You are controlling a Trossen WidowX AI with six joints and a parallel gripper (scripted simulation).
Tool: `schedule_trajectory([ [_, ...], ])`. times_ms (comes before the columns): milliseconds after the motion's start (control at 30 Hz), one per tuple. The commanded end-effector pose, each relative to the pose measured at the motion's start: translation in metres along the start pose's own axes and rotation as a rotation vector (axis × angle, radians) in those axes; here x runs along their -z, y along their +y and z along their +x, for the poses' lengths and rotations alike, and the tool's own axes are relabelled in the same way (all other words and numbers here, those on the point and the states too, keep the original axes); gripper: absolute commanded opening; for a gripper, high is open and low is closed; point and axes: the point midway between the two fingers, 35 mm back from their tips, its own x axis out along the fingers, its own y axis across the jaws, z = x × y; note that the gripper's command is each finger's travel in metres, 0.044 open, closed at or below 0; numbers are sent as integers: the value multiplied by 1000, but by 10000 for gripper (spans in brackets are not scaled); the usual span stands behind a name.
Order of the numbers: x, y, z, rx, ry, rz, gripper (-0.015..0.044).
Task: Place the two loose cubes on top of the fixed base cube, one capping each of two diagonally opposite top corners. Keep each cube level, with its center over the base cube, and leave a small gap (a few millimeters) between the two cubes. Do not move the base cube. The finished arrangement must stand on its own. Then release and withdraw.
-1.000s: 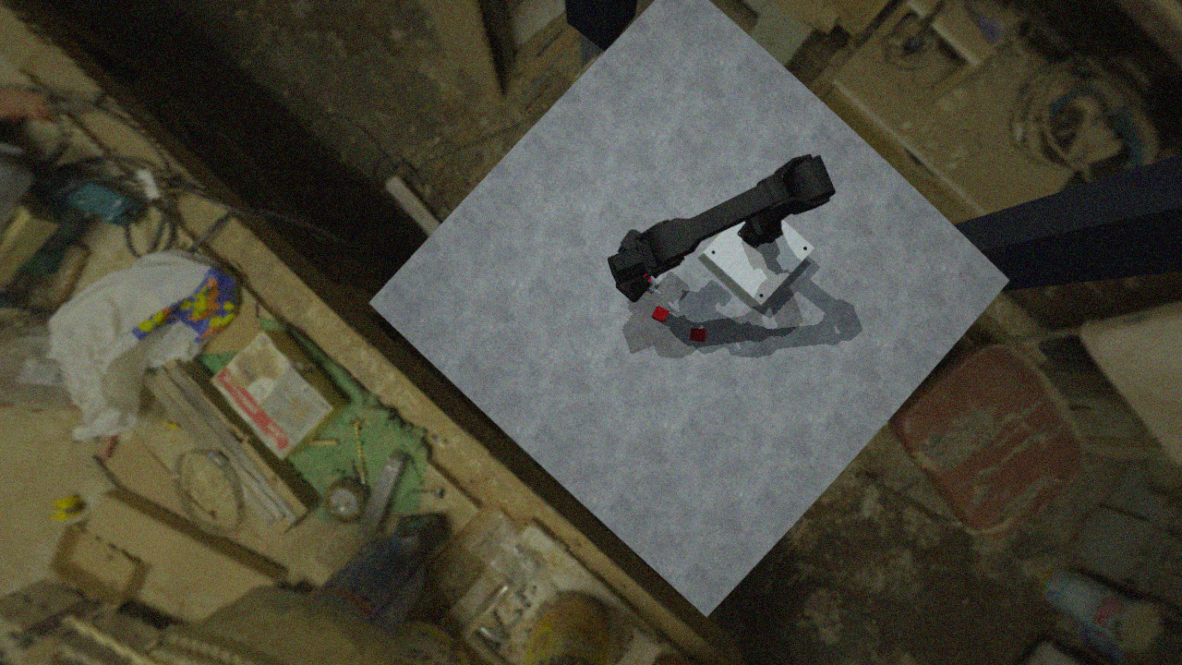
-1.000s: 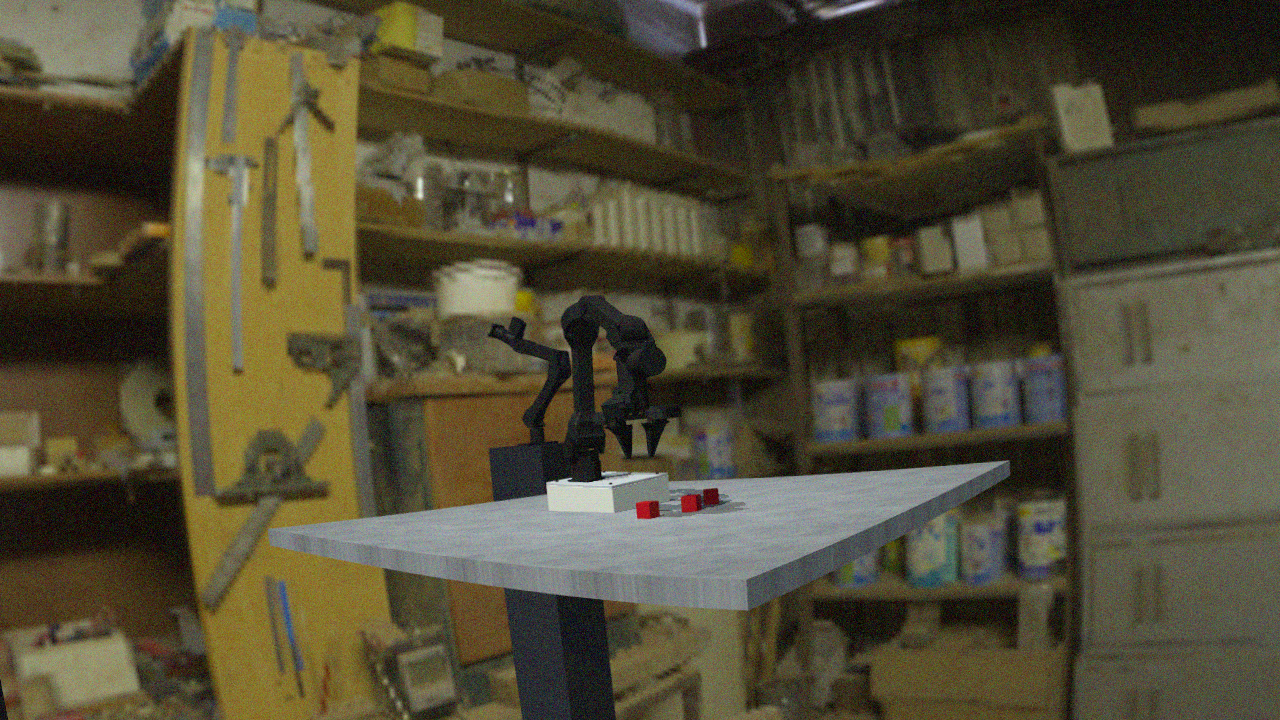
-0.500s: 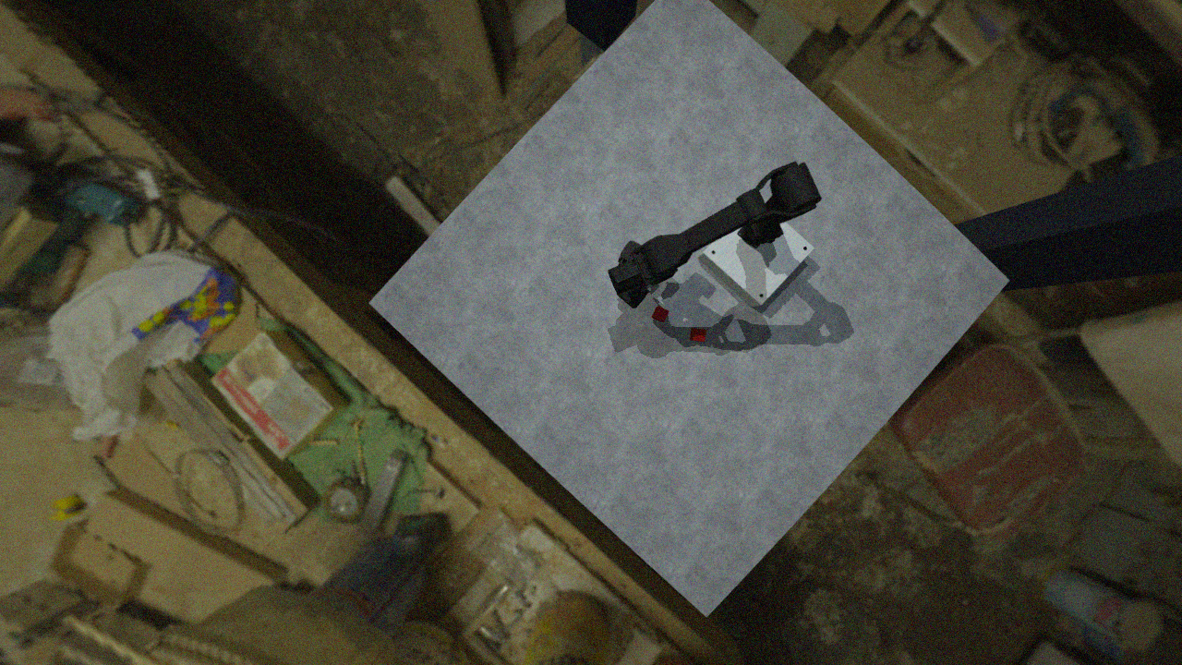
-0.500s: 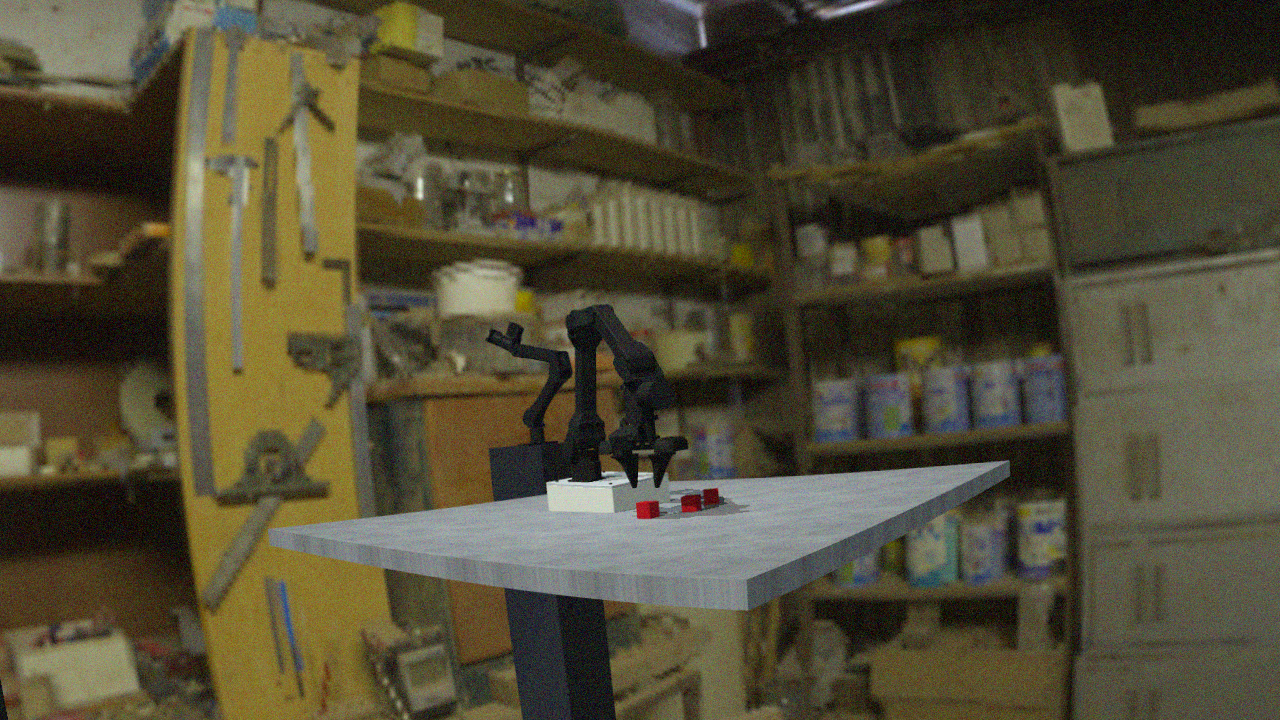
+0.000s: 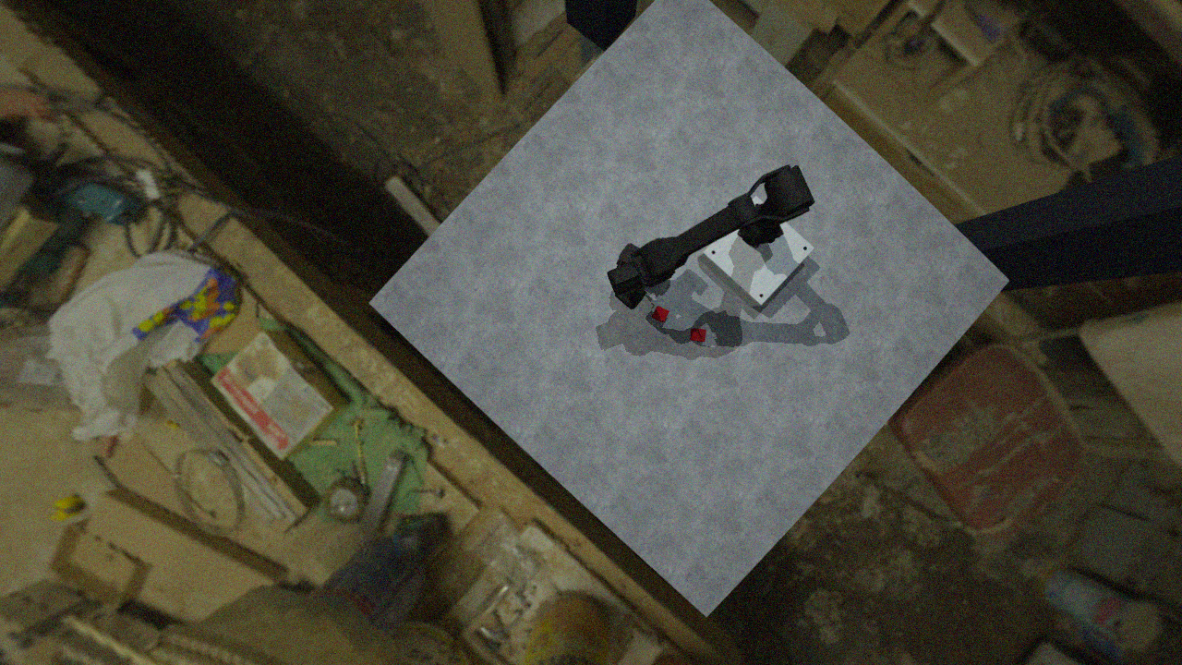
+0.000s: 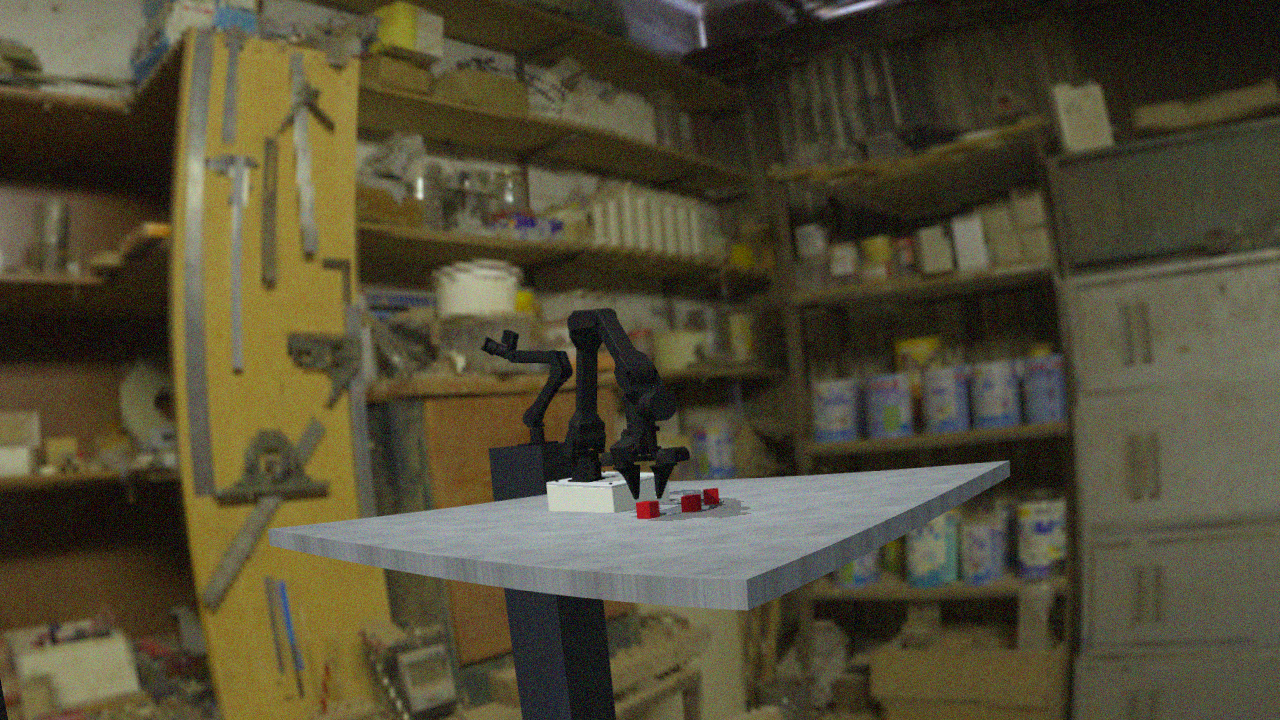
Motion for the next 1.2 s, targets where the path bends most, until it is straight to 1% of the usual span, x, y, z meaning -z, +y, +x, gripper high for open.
schedule_trajectory([
  [0,0,-1,8,6,-2,3,265],
  [367,0,-2,23,6,-2,3,265],
  [567,0,-2,23,6,-2,3,108],
  [900,-1,-1,15,8,-5,-3,105],
  [1167,-3,2,-7,8,-4,-2,105],
])
